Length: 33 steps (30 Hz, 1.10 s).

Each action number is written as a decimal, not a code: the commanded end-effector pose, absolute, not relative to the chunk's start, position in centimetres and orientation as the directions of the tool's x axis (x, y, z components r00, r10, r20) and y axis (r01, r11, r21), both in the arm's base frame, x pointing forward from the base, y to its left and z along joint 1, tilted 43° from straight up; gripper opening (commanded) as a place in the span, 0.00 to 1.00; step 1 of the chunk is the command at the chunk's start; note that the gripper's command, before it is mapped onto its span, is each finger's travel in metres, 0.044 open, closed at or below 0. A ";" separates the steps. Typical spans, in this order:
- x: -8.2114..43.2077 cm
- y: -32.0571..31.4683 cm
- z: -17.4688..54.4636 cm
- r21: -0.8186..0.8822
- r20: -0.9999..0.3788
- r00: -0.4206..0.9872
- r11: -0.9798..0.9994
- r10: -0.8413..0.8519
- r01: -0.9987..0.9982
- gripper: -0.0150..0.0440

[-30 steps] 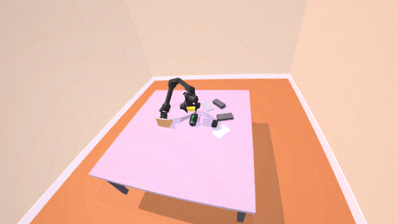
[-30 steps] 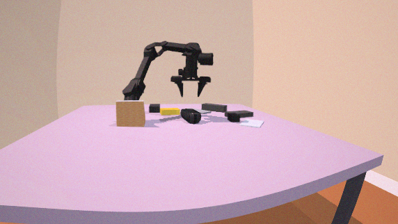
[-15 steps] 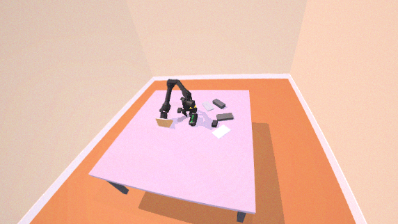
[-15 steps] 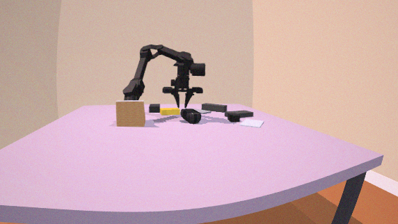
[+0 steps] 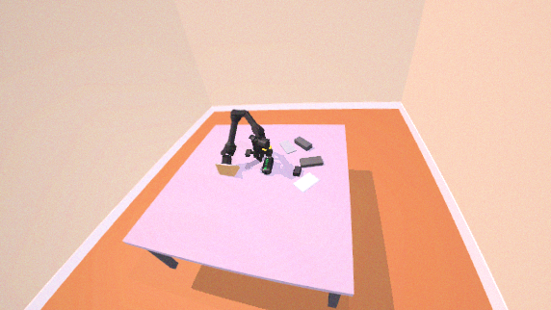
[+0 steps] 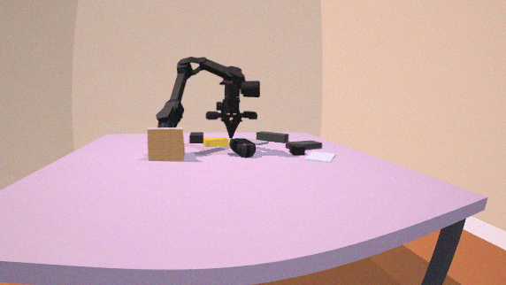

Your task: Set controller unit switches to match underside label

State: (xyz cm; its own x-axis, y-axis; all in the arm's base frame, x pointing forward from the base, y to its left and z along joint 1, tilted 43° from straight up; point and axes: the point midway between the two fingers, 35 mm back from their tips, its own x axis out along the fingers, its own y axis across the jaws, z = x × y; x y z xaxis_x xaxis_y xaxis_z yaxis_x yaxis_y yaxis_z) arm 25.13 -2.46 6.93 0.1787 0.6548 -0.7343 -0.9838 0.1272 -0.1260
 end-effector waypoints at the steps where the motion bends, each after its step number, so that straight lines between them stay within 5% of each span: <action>1: 25.1 -2.4 6.8 -0.122 -0.733 0.177 0.130 0.656 -0.984 0.25; 10: 25.1 -2.4 6.9 -0.125 -0.734 0.178 0.127 0.655 -0.984 0.25; 22: 24.2 -5.7 10.6 -0.124 -0.735 0.177 0.127 0.654 -0.984 0.79; 33: 24.2 -5.7 10.6 -0.124 -0.735 0.177 0.127 0.654 -0.984 0.30</action>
